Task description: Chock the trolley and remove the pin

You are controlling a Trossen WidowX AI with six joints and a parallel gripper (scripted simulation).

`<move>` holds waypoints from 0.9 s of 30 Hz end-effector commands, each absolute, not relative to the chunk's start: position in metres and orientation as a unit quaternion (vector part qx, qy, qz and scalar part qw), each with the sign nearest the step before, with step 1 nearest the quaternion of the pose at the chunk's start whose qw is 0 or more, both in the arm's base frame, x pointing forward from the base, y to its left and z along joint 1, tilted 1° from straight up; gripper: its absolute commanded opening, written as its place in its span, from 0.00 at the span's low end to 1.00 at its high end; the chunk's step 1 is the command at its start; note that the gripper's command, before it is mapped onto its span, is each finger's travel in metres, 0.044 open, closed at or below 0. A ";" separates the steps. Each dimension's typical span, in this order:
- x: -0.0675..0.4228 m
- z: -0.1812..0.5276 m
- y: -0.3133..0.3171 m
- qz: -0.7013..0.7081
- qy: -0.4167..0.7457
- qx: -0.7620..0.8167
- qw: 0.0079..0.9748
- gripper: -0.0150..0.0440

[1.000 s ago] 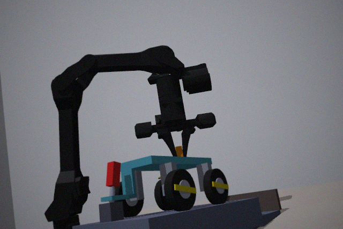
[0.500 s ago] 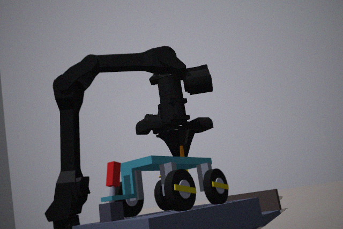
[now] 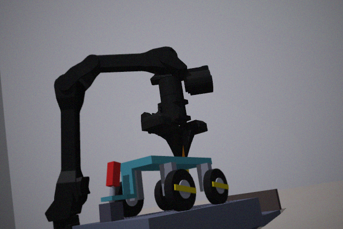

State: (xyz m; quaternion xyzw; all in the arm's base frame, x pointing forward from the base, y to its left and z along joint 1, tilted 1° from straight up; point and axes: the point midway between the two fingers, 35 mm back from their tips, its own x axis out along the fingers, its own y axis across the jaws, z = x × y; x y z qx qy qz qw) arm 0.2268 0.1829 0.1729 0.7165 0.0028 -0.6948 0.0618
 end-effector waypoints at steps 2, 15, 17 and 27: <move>0.236 0.172 0.185 -0.694 0.007 0.717 0.069 0.25; 0.256 0.166 0.189 -0.693 0.007 0.717 0.068 0.25; 0.256 0.161 0.188 -0.693 0.007 0.717 0.068 0.25; 0.256 0.135 0.187 -0.693 0.007 0.717 0.068 0.25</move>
